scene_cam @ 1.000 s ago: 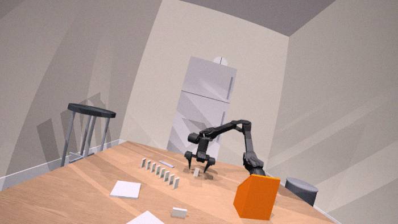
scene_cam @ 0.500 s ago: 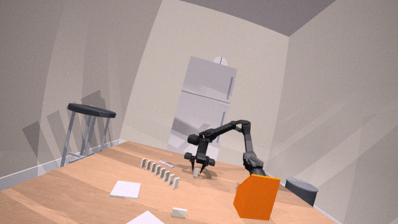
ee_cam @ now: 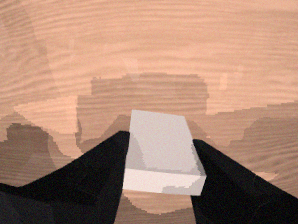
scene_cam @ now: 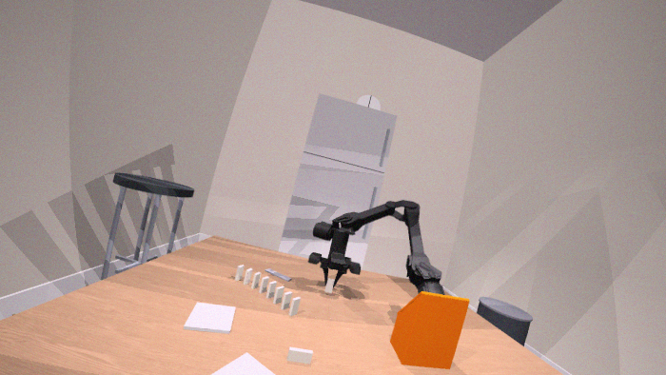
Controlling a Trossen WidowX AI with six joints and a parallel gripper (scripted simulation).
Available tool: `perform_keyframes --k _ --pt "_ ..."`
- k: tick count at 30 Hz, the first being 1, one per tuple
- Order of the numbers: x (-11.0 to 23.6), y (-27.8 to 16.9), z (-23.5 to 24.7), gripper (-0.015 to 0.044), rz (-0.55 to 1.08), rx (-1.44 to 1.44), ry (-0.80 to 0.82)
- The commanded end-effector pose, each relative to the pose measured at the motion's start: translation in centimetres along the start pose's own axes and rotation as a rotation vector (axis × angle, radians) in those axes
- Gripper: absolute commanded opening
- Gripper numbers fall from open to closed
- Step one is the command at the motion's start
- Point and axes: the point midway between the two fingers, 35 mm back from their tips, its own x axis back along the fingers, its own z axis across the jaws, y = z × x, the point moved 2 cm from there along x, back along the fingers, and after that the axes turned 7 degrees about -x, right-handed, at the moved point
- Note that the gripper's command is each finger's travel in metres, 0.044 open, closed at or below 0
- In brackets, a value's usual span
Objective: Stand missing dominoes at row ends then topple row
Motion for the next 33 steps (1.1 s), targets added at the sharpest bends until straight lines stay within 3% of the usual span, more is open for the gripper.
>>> perform_keyframes --k 1,3,8,19,33 --pt "5.3 0.5 -0.7 0.0107 -0.012 -0.006 -0.009" --pt "8.5 0.4 -0.5 0.0107 -0.007 -0.006 -0.009" --pt "12.0 -0.1 0.2 0.0107 0.008 -0.004 -0.015" --pt "12.2 0.0 0.1 0.0107 0.008 -0.016 -0.016" --pt "12.4 10.5 -2.7 0.0107 -0.035 -1.013 -0.008"
